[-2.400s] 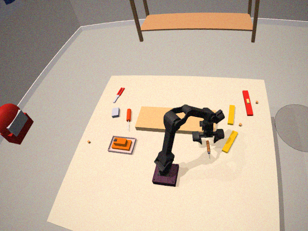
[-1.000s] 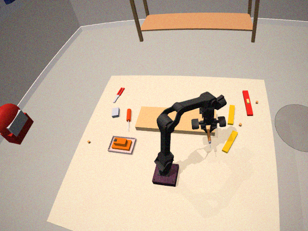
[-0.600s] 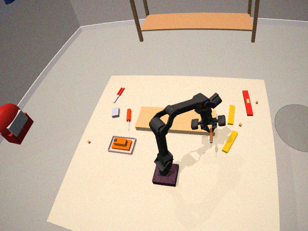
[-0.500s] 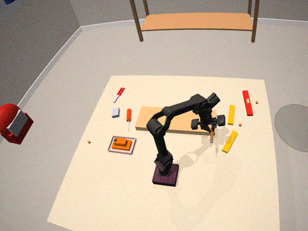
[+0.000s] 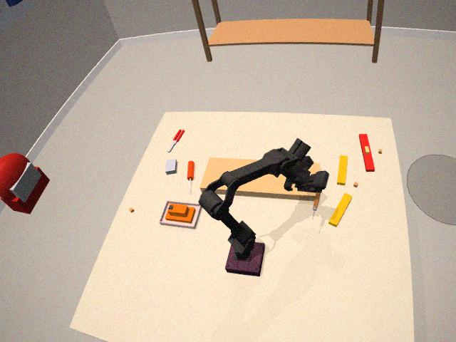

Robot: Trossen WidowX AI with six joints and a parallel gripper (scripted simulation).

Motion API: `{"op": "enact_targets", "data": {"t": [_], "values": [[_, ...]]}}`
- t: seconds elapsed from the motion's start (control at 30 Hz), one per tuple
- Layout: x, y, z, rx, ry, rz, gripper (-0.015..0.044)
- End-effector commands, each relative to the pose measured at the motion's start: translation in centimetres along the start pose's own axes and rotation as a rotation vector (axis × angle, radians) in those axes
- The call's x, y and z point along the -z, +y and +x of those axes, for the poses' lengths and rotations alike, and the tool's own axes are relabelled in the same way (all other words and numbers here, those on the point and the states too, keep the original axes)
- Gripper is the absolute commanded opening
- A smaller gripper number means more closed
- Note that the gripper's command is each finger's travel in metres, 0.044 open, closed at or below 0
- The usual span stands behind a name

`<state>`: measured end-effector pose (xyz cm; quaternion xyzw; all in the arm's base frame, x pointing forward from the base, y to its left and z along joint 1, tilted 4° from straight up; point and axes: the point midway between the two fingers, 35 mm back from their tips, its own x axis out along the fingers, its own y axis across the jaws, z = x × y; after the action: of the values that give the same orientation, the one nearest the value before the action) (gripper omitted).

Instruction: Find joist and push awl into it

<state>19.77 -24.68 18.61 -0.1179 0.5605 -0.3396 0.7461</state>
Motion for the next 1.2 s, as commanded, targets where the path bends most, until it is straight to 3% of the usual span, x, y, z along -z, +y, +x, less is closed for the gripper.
{"op": "enact_targets", "data": {"t": [0.0, 0.97, 1.0, 1.17], "values": [[0.2, -0.8, -0.9, 0.085, -0.053, 0.094, 0.0], [5.5, -4.3, -6.7, 0.517, -0.537, 0.951, 0.0], [4.6, -4.0, -6.0, 0.481, -0.481, 0.853, 0.0], [1.4, -2.0, -5.3, 0.321, -0.569, 0.796, 0.0]]}}
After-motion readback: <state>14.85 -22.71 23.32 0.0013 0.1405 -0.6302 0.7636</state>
